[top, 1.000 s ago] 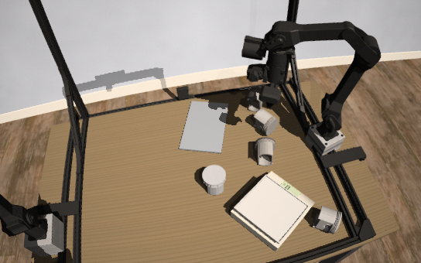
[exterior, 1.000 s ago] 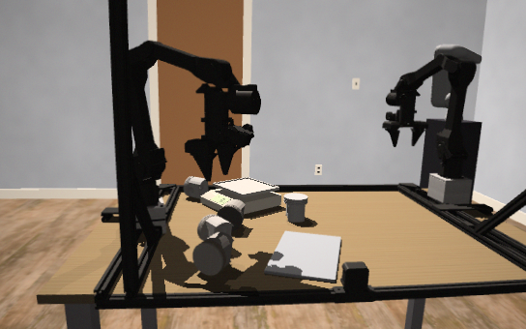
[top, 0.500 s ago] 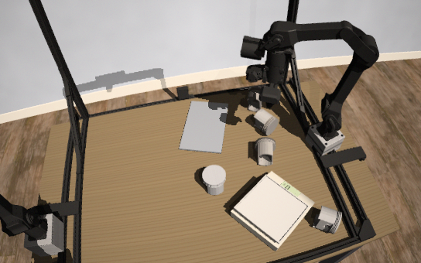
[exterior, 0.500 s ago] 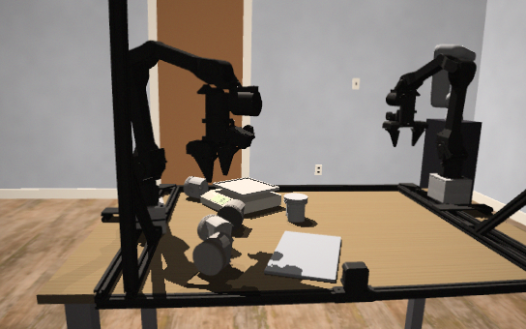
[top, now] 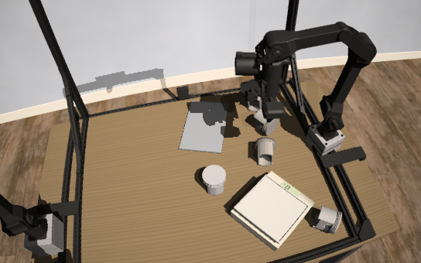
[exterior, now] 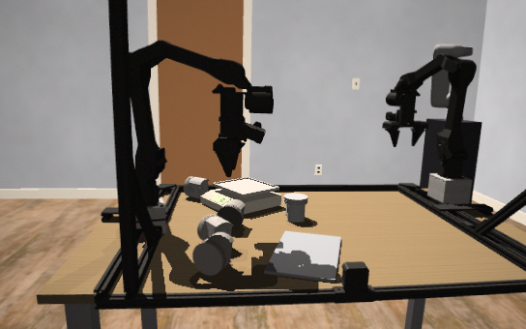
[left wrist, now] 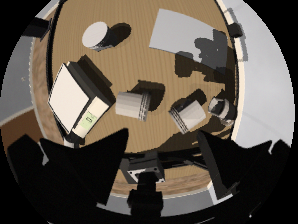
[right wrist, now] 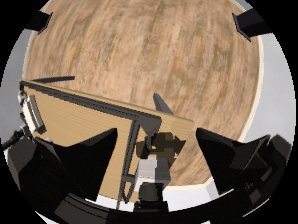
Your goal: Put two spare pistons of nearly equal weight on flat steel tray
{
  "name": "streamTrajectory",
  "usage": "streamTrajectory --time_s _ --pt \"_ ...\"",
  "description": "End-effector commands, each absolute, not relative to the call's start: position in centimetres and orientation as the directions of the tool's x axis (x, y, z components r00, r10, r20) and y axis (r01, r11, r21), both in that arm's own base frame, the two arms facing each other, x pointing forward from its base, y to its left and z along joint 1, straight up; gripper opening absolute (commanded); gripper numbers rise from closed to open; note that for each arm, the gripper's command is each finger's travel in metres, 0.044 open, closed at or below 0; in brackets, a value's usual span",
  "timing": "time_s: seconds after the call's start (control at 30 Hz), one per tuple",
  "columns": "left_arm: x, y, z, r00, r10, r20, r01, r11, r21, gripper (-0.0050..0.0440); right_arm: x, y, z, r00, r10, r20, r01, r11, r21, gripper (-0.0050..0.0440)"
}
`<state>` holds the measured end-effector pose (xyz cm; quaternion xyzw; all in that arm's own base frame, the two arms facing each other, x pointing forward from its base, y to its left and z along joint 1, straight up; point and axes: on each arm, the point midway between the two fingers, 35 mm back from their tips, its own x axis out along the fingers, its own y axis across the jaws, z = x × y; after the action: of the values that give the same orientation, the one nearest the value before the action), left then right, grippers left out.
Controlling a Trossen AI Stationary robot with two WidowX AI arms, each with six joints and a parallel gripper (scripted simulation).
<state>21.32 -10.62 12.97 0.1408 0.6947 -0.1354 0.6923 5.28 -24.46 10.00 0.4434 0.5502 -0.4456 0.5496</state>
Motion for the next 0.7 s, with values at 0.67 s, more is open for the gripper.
streamTrajectory --time_s 0.67 --pt "26.2 -1.9 13.1 0.002 0.008 -1.0 -0.013 1.0 0.007 0.0378 5.3 -24.4 10.0 0.0 0.0 -1.0 0.977 0.213 0.0 0.044"
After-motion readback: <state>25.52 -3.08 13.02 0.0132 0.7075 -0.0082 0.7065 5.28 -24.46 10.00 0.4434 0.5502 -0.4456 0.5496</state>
